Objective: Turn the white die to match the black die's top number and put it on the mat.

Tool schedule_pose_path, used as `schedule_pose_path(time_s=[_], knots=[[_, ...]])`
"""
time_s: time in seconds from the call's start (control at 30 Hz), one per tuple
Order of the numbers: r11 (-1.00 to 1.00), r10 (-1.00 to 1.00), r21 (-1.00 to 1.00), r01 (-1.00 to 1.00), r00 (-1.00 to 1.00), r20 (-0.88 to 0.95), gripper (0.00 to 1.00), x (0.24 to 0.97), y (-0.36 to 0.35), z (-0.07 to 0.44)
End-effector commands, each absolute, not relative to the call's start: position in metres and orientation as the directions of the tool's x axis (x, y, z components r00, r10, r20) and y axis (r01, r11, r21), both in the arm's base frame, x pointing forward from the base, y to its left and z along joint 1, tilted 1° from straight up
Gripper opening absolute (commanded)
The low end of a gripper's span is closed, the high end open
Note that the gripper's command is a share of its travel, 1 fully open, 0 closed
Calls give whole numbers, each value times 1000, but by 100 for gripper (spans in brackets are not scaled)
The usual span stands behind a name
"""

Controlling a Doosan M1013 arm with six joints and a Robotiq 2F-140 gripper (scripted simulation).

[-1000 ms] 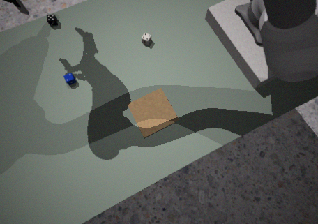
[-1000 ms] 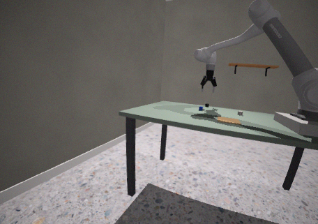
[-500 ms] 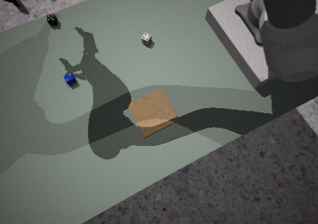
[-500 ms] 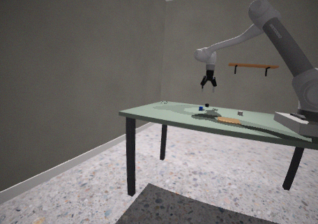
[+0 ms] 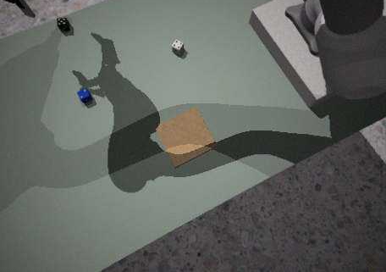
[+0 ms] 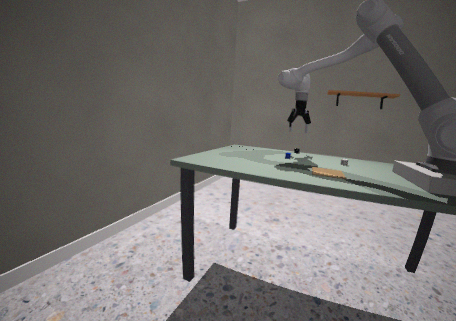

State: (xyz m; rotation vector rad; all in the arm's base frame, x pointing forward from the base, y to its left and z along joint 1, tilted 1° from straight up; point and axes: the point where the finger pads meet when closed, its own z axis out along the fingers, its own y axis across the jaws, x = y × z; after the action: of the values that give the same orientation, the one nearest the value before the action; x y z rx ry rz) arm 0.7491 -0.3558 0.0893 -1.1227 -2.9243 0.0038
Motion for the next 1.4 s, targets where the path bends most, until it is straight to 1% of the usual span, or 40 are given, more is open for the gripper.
schedule_pose_path(time_s=[0.0, 0.2, 0.53, 0.73, 1.37], knots=[[746, 665, -12, 665, -746, 11, 100, 748, -360, 89], [746, 665, -12, 665, -746, 11, 100, 748, -361, 80], [746, 665, -12, 665, -746, 11, 100, 746, -364, 21], [746, 665, -12, 665, -746, 11, 100, 745, -365, 7], [746, 665, -12, 665, -746, 11, 100, 745, -365, 4]])
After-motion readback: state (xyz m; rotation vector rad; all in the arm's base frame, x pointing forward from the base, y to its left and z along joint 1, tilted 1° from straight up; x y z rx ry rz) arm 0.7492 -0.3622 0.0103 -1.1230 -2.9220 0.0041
